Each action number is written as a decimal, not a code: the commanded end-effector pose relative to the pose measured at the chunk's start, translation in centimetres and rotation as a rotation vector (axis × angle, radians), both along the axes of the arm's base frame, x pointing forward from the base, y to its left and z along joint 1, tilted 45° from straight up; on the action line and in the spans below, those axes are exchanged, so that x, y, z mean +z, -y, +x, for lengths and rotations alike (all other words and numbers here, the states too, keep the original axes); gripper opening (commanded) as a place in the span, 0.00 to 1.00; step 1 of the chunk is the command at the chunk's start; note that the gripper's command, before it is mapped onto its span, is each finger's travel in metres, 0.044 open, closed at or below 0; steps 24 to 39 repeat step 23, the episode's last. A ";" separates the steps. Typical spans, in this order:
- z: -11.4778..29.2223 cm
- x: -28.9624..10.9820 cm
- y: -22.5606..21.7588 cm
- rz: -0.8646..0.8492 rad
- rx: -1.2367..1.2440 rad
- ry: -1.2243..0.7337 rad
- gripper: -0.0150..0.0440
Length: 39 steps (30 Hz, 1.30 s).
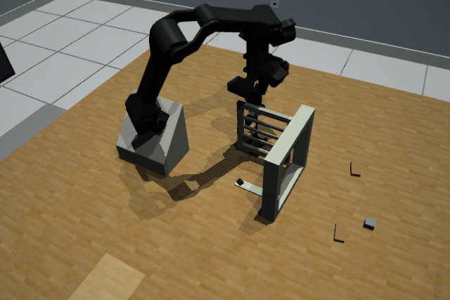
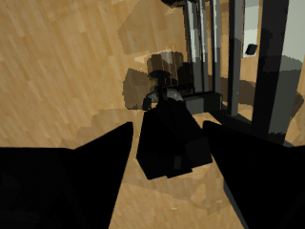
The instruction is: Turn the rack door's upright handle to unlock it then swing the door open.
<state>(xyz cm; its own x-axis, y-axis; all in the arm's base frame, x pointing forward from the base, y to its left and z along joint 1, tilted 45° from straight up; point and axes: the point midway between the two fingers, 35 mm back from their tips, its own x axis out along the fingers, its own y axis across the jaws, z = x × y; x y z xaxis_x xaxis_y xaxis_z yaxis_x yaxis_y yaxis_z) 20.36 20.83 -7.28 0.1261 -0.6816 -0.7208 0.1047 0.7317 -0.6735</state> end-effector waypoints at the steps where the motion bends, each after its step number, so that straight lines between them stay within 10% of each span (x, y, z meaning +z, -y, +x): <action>1: 0.0 0.3 -0.4 0.002 -0.003 0.003 0.76; 39: -0.3 2.4 -2.6 0.003 -0.003 0.002 0.76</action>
